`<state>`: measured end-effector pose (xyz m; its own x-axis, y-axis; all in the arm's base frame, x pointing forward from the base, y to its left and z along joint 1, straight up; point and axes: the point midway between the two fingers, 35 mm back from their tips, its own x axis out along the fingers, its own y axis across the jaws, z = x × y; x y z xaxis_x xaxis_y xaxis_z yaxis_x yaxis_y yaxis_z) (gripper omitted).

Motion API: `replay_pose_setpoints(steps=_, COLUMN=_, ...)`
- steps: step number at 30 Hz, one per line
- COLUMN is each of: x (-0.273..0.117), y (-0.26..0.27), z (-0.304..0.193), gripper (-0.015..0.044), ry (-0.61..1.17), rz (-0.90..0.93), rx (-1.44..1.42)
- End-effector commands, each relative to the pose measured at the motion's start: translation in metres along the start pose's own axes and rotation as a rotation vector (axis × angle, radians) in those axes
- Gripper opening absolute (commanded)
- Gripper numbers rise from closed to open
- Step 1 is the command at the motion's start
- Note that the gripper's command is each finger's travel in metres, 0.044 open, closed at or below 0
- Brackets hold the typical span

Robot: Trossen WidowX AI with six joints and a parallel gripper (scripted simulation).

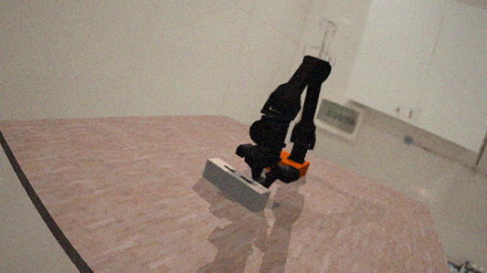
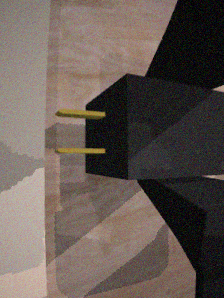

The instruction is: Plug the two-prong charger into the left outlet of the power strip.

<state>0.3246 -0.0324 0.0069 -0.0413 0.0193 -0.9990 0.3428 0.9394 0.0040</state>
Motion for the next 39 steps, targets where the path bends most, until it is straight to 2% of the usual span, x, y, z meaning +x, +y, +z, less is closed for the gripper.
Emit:
replay_pose_setpoints(steps=1, x=-0.0015, y=0.0013, z=0.0017, gripper=0.0000, ry=-0.001, rz=0.007, rx=0.001)
replay_pose_setpoints(steps=39, x=-0.0015, y=0.0013, z=0.0056, gripper=0.0000, ry=-0.002, rz=0.007, rx=0.001)
